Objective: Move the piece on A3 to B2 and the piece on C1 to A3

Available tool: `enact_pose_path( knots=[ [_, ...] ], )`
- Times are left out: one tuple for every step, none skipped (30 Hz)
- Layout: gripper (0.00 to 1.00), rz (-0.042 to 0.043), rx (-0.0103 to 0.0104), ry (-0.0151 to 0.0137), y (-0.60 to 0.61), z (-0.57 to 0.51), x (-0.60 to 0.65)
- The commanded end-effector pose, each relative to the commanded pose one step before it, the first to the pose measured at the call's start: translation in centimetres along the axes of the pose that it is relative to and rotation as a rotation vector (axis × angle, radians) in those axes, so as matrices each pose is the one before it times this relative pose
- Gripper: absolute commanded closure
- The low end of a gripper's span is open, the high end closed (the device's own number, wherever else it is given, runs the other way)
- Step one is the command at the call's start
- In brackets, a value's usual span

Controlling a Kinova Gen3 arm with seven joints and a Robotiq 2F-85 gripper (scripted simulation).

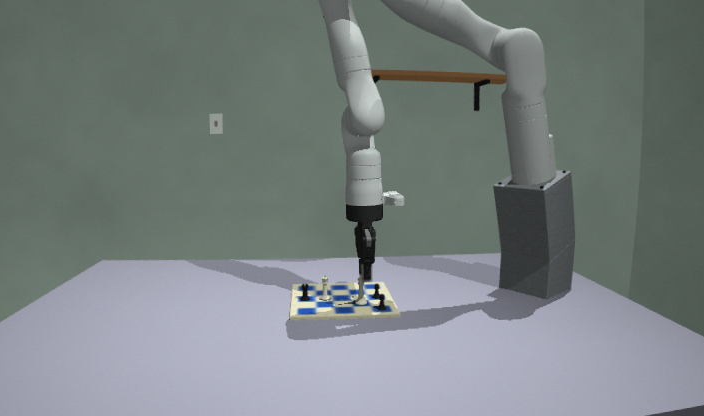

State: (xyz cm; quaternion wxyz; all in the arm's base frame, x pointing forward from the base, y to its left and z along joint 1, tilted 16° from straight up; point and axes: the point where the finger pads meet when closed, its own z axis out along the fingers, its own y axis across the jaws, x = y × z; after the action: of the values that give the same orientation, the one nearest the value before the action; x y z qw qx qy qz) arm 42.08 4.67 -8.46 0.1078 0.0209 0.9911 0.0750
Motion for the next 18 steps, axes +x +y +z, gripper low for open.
enact_pose_path(
  knots=[
    [0.59,0.00223,0.00048,-0.02305,-0.096,-2.157,-0.904],
    [0.59,0.0,0.0,0.0,0.0,0.0,0.0],
    [0.59,0.0,0.0,0.0,0.0,0.0,0.0],
    [0.59,0.0,0.0,0.0,0.0,-0.558,0.0],
    [0.59,0.0,0.0,0.0,0.0,-0.544,0.0],
    [0.59,0.0,0.0,0.0,0.0,-0.522,0.0],
    [0.59,0.0,0.0,0.0,0.0,-0.491,0.0],
    [0.59,0.0,0.0,0.0,0.0,-0.453,0.0],
    [0.59,0.0,0.0,0.0,0.0,-0.408,0.0],
    [0.59,0.0,0.0,0.0,0.0,-0.358,-0.001],
    [0.59,0.0,0.0,0.0,0.0,-0.304,0.0],
    [0.59,0.0,0.0,0.0,0.0,-0.249,0.001],
    [0.59,0.0,0.0,0.0,0.0,-0.193,-0.001],
    [0.59,0.0,0.0,0.0,0.0,-0.14,0.0],
    [0.59,0.0,0.0,0.0,0.0,-0.092,0.0],
    [0.59,0.0,0.0,0.0,0.0,-0.051,0.0],
    [0.59,0.0,0.0,0.0,0.0,-0.02,0.0],
    [0.59,0.0,0.0,0.0,0.0,-0.003,0.0]
  ],
)
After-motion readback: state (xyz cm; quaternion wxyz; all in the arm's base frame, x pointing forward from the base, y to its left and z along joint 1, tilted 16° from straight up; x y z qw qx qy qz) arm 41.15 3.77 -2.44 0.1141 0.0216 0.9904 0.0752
